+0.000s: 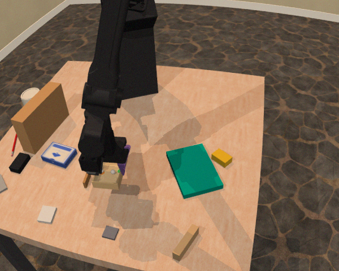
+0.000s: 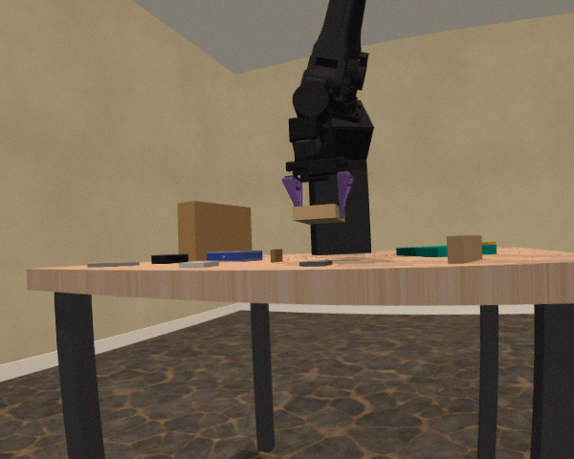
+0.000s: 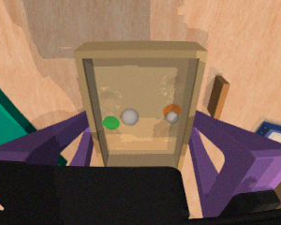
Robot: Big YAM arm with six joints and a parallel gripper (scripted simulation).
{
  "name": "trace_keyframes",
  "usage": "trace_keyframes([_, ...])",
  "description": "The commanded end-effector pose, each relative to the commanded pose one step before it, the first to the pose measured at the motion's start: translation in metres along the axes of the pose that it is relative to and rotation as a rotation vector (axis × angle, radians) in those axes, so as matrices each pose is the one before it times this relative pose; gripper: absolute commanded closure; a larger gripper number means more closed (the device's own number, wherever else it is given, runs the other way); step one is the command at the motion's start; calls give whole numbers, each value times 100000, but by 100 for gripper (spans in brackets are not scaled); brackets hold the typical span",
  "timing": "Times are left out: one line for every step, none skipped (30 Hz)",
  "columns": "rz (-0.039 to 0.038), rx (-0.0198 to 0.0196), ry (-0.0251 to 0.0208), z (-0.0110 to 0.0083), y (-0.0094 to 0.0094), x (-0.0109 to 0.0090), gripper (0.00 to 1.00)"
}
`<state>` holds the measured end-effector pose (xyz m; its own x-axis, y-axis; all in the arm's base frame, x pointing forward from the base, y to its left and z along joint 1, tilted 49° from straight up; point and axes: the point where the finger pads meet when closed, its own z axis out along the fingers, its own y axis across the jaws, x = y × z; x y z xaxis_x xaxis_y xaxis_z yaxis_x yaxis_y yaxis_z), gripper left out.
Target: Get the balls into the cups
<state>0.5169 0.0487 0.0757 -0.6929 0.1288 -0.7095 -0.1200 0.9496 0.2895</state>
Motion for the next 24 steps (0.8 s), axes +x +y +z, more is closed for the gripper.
trace_keyframes([778,947,-1620,-655,-954,-1339,30])
trace_keyframes([-595,-117,794,-1,-1,-15,30])
trace_keyframes([0,0,0,0,0,0,30])
trace_keyframes([0,0,0,0,0,0,30])
trace_keyframes([104,-341,1960,95,-50,90,30])
trace_keyframes([13,113,1718,-1,2,-38,30])
trace_keyframes([-156,1096,-344,-169,-28,-227,30])
trace_keyframes([-2169,-360,-1091,-153,1612,-300,30])
trace_keyframes([427,212,242,-59,-357,-48,30])
trace_keyframes([291,116,957,101,-120,424,30])
trace_keyframes([1941,-287,1628,291,-1154,834,30])
trace_keyframes([-1405,172,-3173,-161,935,-619,30])
trace_keyframes([962,-162,-1085,3,31,-37,30])
trace_keyframes([-290,401,-1800,-171,657,-246,30])
trace_keyframes([107,-548,-59,127,-65,177,30])
trace_keyframes([43,-5,-455,35,-2,58,30])
trace_keyframes([3,208,-643,-7,-10,-3,30])
trace_keyframes([57,-183,-205,57,-12,92,30])
trace_keyframes([2272,7,857,259,-1571,546,30])
trace_keyframes([0,0,0,0,0,0,30])
trace_keyframes([0,0,0,0,0,0,30])
trace_keyframes([-1393,116,-2243,-307,834,-730,30])
trace_keyframes([329,-358,2346,94,-669,47,30])
trace_keyframes([-1011,-4,1309,-34,-4,85,30])
